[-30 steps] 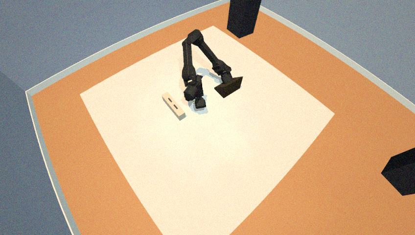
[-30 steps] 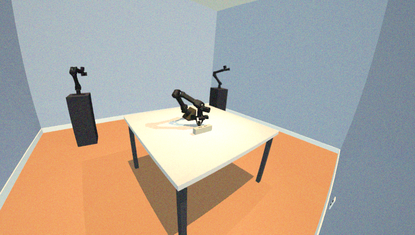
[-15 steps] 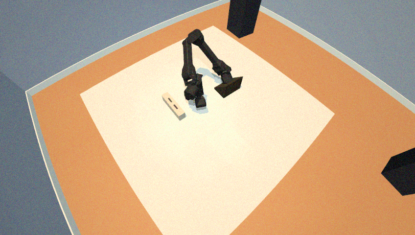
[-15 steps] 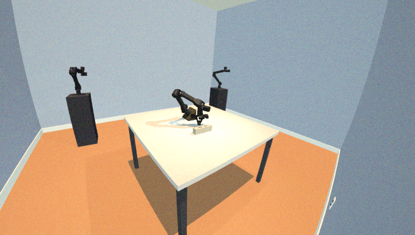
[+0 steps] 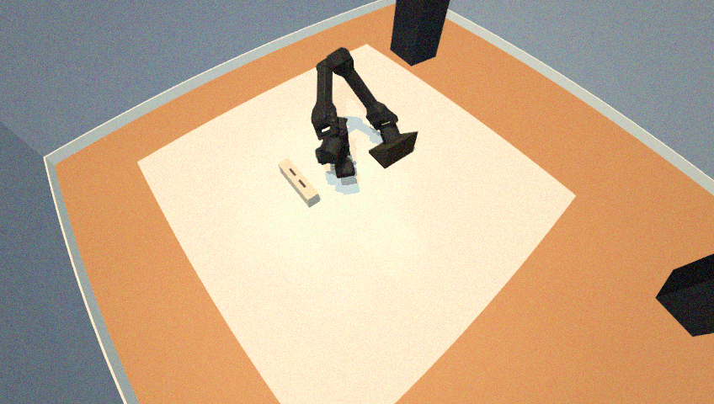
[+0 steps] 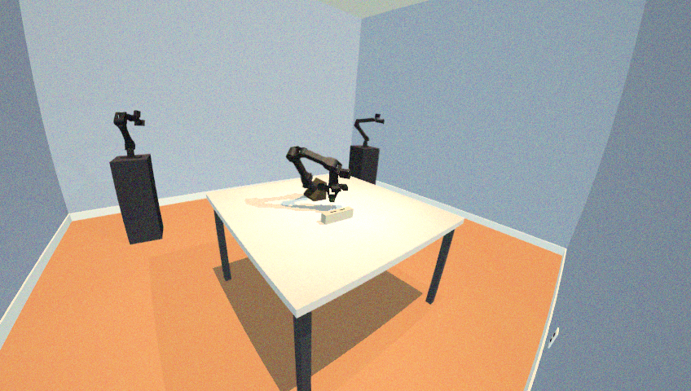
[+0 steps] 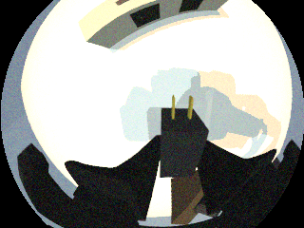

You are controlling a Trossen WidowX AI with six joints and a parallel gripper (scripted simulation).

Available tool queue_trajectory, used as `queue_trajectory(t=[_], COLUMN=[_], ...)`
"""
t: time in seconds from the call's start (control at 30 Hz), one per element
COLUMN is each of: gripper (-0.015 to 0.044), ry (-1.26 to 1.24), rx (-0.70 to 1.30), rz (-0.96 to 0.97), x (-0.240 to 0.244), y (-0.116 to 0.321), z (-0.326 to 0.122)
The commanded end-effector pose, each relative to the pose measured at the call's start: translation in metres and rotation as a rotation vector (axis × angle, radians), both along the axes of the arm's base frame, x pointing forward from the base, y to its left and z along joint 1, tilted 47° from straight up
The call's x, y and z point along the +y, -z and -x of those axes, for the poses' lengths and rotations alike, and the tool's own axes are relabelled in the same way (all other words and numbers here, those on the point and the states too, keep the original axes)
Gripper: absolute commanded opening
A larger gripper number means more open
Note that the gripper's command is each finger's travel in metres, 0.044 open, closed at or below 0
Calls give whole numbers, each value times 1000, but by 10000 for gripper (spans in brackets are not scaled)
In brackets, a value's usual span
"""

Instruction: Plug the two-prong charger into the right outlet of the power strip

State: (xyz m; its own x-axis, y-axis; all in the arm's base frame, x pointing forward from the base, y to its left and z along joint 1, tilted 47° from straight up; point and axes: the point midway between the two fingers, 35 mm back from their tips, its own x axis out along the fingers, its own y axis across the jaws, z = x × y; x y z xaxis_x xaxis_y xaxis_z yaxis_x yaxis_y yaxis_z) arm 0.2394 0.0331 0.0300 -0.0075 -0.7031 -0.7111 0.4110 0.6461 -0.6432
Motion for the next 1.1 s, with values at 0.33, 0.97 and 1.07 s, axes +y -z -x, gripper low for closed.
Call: queue_trajectory(t=[0.33,0.97,1.07], gripper=[0,0,0], ry=[-74,-178,-194], rx=[73,176,193], rz=[-8,-2,0], x=[-16,-46,-50], y=[-9,-21,-23], z=[-12,-26,-27])
